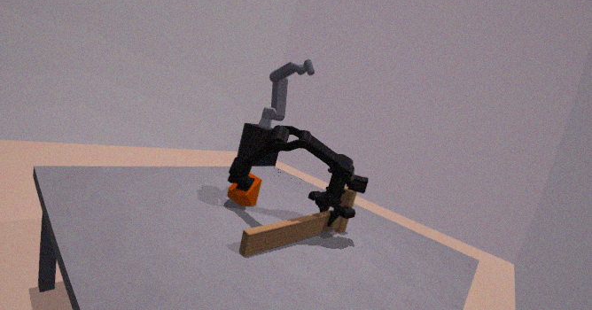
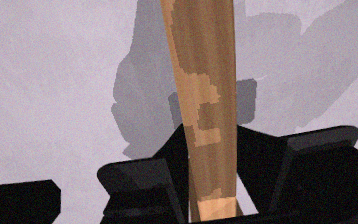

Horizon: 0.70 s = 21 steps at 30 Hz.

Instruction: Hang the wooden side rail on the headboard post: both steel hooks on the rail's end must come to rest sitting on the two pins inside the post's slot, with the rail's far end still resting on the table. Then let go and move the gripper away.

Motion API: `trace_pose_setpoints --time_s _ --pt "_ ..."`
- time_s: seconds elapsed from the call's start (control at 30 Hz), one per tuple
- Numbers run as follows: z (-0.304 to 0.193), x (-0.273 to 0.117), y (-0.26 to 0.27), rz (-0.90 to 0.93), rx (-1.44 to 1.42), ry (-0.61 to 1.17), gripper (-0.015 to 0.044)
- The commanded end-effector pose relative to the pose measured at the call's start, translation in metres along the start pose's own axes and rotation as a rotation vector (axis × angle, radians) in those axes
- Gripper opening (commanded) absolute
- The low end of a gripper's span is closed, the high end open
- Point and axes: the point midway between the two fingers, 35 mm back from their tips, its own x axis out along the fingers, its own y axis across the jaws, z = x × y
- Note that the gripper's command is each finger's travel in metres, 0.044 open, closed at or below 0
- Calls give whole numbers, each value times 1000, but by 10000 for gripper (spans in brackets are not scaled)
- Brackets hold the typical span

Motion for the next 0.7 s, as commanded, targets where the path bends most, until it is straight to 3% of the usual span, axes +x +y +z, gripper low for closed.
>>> trace_pose_setpoints --time_s 0.0,0.67 --pt "-4 -2 -1 4 -1 9 0" --pt "-4 2 -1 5 -1 9 0"
